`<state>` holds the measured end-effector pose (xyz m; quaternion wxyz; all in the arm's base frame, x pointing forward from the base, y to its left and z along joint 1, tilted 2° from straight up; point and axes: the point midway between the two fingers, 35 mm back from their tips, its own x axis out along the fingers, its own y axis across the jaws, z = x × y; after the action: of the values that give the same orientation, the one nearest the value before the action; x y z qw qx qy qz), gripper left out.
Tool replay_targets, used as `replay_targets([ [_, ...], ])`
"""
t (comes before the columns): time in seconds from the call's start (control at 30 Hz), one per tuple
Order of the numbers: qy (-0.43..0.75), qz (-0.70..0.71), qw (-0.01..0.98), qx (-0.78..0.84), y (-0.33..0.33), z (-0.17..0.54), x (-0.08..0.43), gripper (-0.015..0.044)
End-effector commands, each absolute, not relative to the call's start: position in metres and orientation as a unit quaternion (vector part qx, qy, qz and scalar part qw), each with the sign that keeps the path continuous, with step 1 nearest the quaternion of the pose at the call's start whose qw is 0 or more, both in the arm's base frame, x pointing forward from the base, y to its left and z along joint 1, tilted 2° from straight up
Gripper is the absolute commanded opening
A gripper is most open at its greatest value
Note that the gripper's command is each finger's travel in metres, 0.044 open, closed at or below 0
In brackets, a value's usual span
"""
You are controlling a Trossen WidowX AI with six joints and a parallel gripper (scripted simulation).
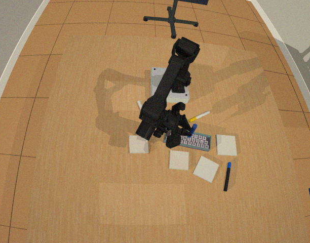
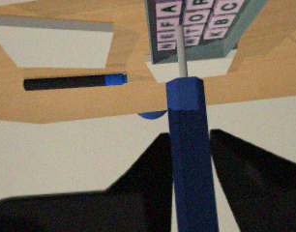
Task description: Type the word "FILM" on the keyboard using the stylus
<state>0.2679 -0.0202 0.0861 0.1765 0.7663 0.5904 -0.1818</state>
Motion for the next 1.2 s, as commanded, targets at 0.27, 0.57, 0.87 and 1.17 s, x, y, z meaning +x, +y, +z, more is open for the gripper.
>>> replay_targets([
  [0.27,0.590,-0.180,0.177,0.767,-0.020,0.090,0.248,0.0000],
  [0.57,0.590,-0.181,0.177,0.767,-0.020,0.073,0.248,0.0000],
  [0.87,0.590,-0.181,0.177,0.767,-0.021,0.068,0.248,0.0053],
  [1.17,0.590,-0.181,0.177,0.767,-0.022,0.066,0.248,0.0081],
])
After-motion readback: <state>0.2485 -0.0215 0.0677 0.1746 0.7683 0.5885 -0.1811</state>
